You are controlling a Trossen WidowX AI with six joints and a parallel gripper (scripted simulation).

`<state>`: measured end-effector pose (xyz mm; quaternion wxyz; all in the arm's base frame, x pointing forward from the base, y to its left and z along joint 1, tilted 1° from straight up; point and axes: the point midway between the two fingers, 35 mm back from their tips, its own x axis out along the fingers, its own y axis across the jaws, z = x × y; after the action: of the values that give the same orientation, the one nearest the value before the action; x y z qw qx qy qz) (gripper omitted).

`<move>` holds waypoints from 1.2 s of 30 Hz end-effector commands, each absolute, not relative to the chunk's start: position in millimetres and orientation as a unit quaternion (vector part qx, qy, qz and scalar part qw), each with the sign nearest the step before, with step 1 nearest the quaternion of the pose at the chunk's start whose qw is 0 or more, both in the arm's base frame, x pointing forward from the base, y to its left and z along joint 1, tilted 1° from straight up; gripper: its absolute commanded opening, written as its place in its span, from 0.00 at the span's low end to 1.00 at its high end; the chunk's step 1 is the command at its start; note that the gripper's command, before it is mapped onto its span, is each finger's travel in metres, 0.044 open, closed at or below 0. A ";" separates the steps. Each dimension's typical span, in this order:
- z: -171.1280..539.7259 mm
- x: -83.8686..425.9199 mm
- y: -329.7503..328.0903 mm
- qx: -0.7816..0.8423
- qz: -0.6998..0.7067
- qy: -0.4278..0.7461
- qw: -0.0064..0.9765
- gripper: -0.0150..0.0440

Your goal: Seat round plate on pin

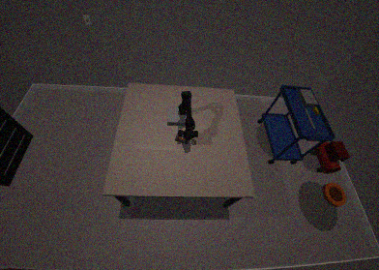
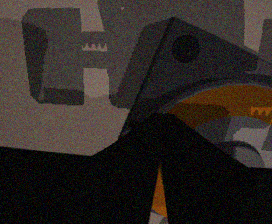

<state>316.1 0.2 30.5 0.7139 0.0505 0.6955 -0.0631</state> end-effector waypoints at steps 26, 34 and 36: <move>64.3 307.1 4.8 0.050 -0.062 0.699 0.710 0.25; 64.3 307.1 4.8 0.050 -0.062 0.699 0.710 0.25; 64.3 307.1 4.8 0.050 -0.062 0.699 0.710 0.25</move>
<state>307.5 4.7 65.2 0.7107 0.0497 0.6990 -0.0624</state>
